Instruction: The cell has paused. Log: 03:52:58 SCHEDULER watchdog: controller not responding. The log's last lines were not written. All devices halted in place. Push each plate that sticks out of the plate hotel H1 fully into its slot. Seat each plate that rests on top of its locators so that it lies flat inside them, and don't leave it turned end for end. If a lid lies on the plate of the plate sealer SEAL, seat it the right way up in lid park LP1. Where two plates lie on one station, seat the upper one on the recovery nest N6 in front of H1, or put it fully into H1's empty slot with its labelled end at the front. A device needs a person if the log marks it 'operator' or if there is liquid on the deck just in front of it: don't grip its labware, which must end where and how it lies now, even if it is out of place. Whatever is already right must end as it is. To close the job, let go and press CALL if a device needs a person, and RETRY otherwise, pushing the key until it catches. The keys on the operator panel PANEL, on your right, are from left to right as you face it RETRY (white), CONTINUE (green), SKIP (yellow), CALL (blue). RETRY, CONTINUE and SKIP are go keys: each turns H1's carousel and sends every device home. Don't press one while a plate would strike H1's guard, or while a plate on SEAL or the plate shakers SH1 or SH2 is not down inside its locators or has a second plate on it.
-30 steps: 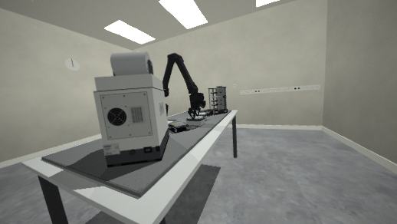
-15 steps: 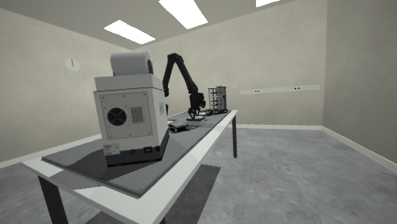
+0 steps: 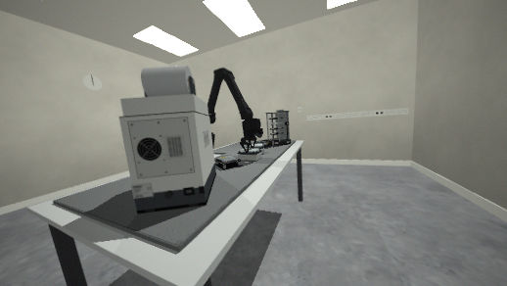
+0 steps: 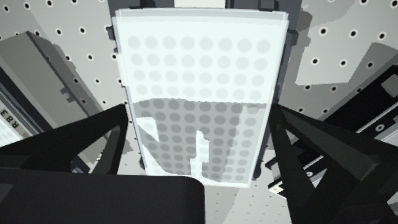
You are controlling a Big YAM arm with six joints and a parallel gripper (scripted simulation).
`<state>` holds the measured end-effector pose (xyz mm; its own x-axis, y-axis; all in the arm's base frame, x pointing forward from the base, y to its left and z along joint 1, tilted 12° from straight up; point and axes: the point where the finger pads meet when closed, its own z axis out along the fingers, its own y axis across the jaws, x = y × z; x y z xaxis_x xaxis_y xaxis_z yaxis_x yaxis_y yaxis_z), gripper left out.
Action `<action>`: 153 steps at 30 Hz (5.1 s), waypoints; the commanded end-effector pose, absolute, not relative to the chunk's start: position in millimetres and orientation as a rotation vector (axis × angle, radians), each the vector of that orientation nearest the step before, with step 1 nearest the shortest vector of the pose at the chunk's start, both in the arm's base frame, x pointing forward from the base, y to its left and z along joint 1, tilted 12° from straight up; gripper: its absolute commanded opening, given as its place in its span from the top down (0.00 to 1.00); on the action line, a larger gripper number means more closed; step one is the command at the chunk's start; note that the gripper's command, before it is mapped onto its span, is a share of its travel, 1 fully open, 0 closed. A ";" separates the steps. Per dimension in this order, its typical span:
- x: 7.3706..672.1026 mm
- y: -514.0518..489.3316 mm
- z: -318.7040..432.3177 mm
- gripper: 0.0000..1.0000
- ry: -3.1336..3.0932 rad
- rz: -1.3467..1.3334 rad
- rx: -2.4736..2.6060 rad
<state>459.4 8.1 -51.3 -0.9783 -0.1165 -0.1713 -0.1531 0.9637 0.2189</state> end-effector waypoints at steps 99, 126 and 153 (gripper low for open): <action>462.5 0.2 2.1 0.00 2.934 0.338 -0.205; 462.6 -12.3 63.8 0.00 2.900 0.326 -0.207; 451.4 -20.8 126.9 0.00 2.896 0.322 -0.207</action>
<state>434.3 -11.4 91.3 -0.9792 -0.1114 -0.1694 -0.1472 0.9651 0.2165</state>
